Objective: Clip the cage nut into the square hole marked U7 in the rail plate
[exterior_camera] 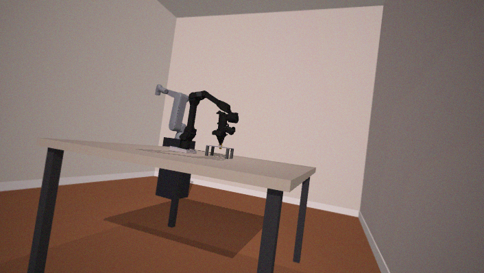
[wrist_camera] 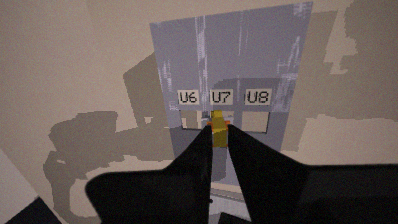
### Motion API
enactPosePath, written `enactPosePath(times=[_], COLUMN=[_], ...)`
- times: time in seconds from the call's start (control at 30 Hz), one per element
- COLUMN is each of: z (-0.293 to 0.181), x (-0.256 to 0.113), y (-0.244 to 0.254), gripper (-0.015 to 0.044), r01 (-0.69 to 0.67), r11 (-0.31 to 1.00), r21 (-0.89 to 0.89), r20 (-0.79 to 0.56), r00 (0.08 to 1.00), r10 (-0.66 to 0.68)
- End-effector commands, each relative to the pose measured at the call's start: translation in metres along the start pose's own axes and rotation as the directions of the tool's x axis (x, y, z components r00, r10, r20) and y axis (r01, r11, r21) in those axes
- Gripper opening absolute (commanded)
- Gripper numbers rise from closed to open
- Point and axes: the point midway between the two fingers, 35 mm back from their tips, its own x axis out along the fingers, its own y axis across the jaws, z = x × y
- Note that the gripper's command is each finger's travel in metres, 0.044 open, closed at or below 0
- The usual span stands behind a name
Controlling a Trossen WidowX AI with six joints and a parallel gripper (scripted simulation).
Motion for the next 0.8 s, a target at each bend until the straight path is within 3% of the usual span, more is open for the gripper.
enactPosePath(times=[0.0, 0.77], z=[0.0005, 0.0005], x=[0.0001, 0.0010], y=[0.0004, -0.0021], gripper=[0.0033, 0.0033], r01=[-0.008, -0.049], r11=[1.000, 0.999], r21=[-0.005, -0.006], r20=[0.003, 0.002], r00=[1.000, 0.999], r10=[0.008, 0.049])
